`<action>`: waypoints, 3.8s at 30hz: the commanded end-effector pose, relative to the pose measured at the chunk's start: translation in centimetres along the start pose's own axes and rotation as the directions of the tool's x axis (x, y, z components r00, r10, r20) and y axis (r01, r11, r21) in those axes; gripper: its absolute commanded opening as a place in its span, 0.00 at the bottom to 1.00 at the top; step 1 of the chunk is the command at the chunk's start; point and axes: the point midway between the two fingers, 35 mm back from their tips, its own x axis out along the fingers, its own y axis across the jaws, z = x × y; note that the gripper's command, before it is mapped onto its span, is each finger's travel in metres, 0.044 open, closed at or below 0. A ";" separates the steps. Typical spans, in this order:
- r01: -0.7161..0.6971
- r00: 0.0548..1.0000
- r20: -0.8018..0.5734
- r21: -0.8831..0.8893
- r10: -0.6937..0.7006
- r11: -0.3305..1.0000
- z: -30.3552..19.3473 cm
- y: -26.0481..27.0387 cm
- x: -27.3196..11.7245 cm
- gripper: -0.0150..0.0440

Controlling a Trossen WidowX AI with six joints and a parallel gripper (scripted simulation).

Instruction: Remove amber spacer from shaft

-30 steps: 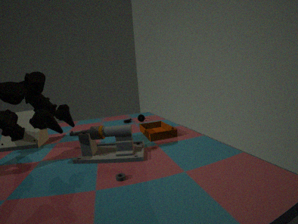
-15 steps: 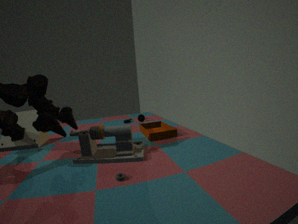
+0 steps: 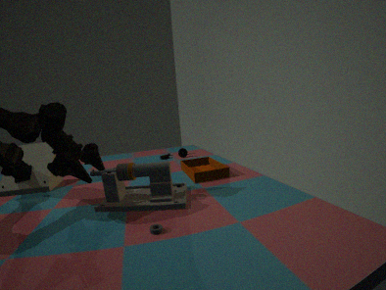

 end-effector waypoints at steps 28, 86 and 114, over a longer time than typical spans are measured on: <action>0.001 1.000 0.001 -0.003 -0.001 1.000 0.1 0.0 0.3 1.00; 0.001 1.000 0.001 -0.003 -0.001 1.000 0.5 0.0 1.5 0.25; 0.001 1.000 0.001 -0.004 -0.001 1.000 1.3 0.0 0.7 0.25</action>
